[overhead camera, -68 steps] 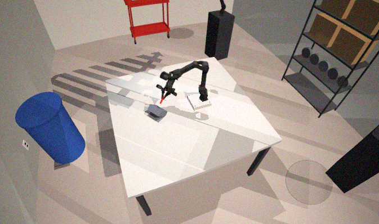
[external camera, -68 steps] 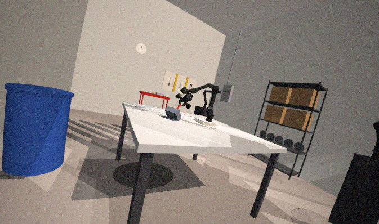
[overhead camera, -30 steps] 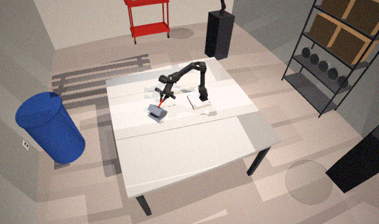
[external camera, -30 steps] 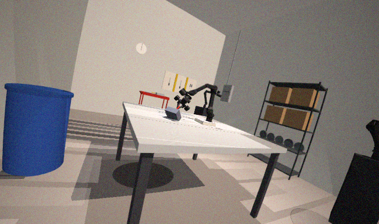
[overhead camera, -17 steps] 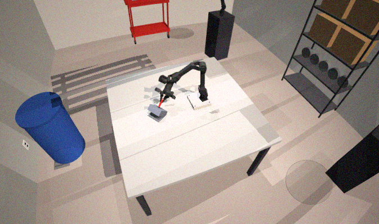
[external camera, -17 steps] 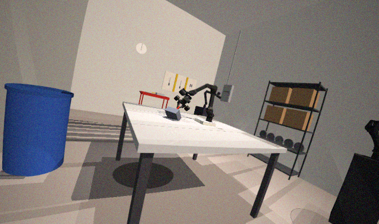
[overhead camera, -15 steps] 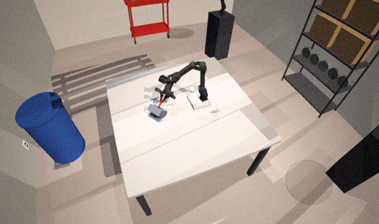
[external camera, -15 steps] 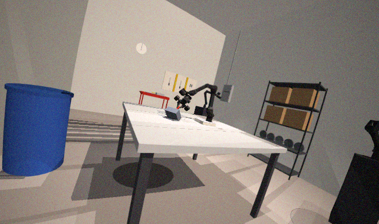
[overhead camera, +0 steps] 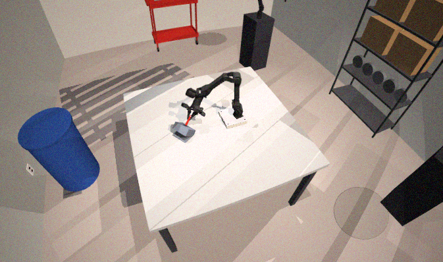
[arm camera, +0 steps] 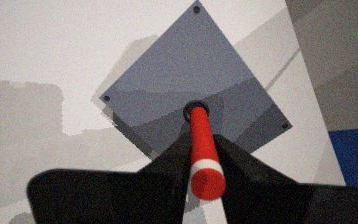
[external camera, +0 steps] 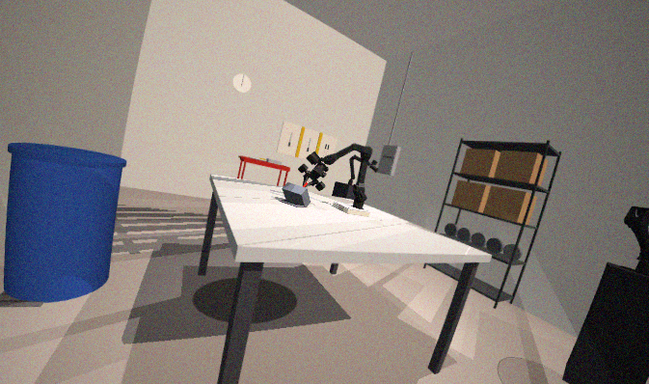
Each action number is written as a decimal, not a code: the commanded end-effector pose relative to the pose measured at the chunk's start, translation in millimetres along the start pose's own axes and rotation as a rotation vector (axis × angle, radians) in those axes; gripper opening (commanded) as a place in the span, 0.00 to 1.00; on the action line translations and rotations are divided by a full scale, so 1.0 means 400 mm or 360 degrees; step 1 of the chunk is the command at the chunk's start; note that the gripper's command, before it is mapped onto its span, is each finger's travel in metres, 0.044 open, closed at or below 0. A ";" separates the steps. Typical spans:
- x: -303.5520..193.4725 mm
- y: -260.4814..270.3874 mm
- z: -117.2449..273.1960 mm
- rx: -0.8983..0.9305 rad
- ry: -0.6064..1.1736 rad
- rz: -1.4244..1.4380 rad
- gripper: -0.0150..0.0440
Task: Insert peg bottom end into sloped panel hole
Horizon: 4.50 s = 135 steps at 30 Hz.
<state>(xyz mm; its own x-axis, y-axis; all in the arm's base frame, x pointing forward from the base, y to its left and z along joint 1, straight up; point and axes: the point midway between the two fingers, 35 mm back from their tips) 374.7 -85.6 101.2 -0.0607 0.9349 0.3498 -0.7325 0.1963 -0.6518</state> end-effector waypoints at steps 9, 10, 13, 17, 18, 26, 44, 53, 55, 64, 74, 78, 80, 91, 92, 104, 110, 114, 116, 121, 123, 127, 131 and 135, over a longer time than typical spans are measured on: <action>0.000 0.007 -0.008 0.0003 -0.0002 -0.0001 0.25; 0.000 0.007 -0.008 0.0003 -0.0002 -0.0001 0.25; -0.001 0.006 -0.010 0.0003 -0.0002 -0.0001 0.25; -0.001 0.006 -0.012 0.0003 -0.0002 -0.0001 0.25; -0.001 0.006 -0.012 0.0003 -0.0002 -0.0001 0.25; -0.002 0.005 -0.017 0.0003 -0.0002 -0.0001 0.25; -0.003 0.003 -0.033 0.0002 -0.0003 -0.0001 0.25; -0.002 0.001 -0.044 0.0002 -0.0003 -0.0001 0.25; -0.002 0.000 -0.047 0.0002 -0.0003 -0.0001 0.25; -0.001 -0.001 -0.058 0.0001 -0.0003 -0.0001 0.25; -0.001 -0.001 -0.072 0.0001 -0.0004 -0.0001 0.25; -0.001 -0.001 -0.077 0.0000 -0.0004 -0.0001 0.25; -0.001 0.000 -0.079 0.0000 -0.0004 -0.0001 0.25; -0.003 0.003 -0.085 0.0000 -0.0004 -0.0001 0.25; 0.000 0.000 -0.080 -0.0004 -0.0006 0.0007 0.25; 0.000 0.000 -0.080 -0.0004 -0.0006 0.0007 0.48; 0.000 0.000 -0.080 -0.0004 -0.0006 0.0007 0.74; 0.000 0.000 -0.076 -0.0003 -0.0006 0.0007 0.92; -0.001 -0.001 -0.069 -0.0002 -0.0005 0.0006 1.00; -0.005 -0.002 -0.046 0.0003 -0.0003 0.0005 1.00; -0.006 -0.002 -0.037 0.0005 -0.0002 0.0004 1.00; -0.009 -0.003 -0.017 0.0008 -0.0001 0.0003 1.00; -0.011 -0.003 0.003 0.0012 0.0001 0.0001 1.00; -0.014 -0.002 0.023 0.0015 0.0002 -0.0001 1.00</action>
<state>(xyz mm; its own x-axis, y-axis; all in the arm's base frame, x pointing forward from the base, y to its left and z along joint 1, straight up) 371.4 -91.5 97.4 -0.0512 0.9329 0.3564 -0.7474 0.2008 -0.6332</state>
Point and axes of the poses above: the point midway between the two fingers, 35 mm back from their tips, its own z axis back along the fingers, its own y axis across the jaws, x = y × z, and after that the axes turned 13 degrees about z, right-handed
